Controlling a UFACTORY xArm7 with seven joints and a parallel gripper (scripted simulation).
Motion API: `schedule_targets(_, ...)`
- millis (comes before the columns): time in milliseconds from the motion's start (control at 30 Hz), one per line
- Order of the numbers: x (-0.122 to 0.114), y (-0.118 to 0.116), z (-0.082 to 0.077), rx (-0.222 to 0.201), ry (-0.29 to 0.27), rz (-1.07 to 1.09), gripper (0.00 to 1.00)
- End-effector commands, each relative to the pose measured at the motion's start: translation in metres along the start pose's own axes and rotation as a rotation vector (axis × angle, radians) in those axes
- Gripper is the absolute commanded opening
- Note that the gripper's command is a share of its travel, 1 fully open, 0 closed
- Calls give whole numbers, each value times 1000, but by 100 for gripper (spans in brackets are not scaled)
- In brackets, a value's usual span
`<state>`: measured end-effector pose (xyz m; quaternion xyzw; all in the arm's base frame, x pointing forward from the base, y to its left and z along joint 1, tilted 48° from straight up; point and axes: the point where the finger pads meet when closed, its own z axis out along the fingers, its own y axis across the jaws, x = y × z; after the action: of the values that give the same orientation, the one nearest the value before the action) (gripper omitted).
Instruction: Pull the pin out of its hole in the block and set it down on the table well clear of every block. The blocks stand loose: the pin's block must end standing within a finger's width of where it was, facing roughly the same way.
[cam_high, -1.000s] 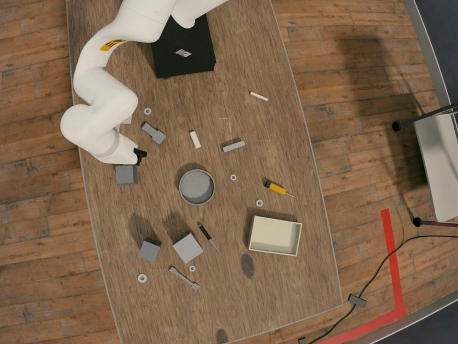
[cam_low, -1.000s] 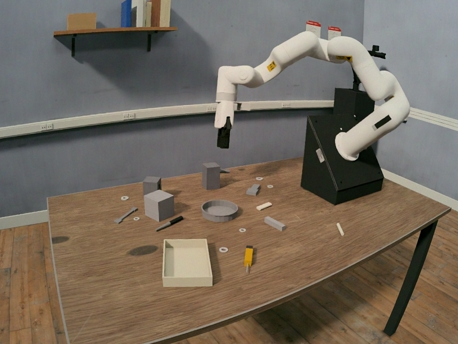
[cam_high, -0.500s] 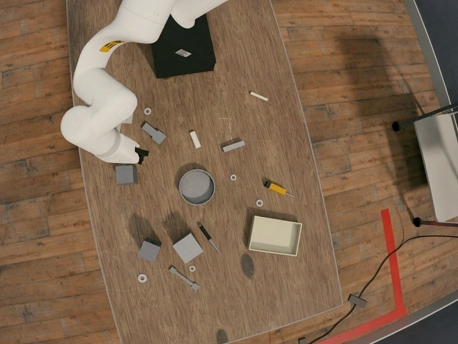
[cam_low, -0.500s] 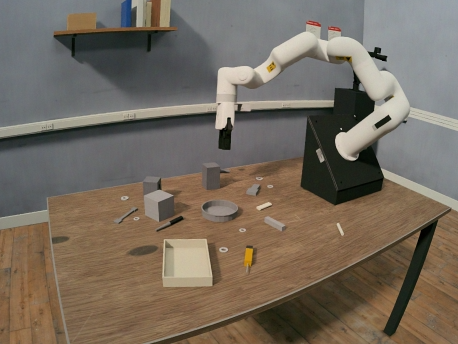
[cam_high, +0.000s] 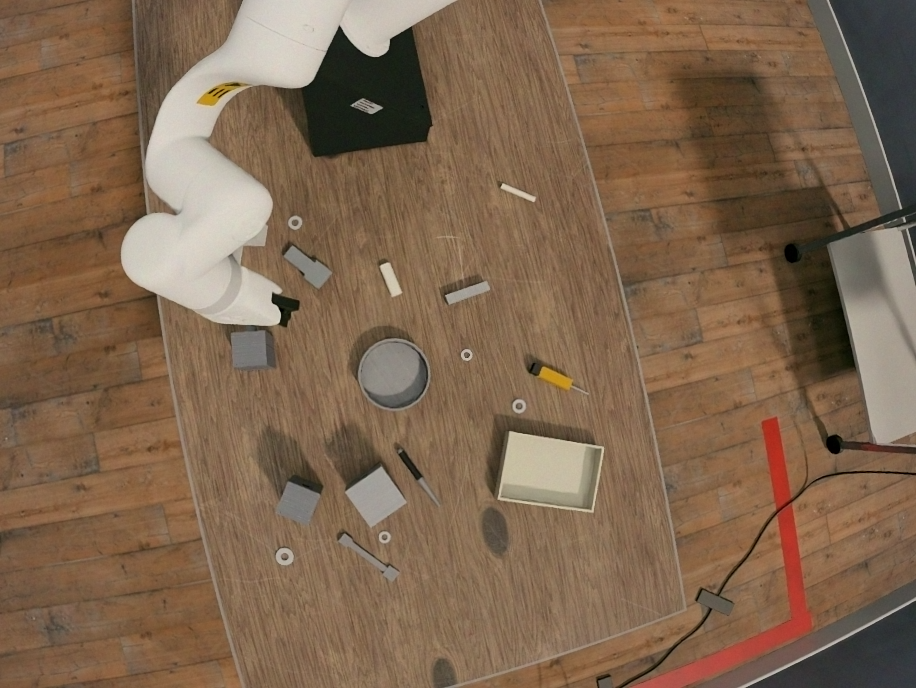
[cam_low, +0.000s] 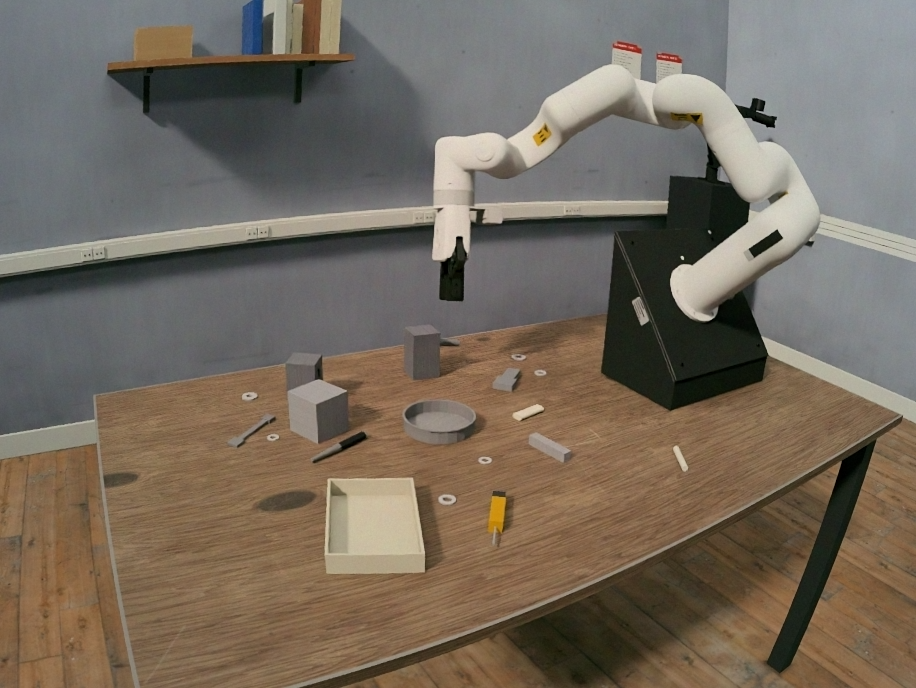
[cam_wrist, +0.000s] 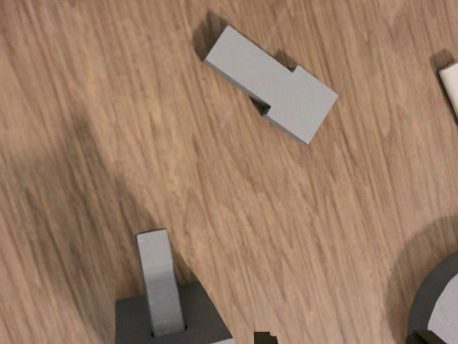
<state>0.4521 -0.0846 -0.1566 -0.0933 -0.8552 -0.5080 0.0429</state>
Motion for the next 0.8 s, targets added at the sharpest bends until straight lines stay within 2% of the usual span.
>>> schedule_targets(0, -1, 1, -2, -5, -2, 2, 47)
schedule_targets(767, 2, 4, -2, -39, 1, 21, 47)
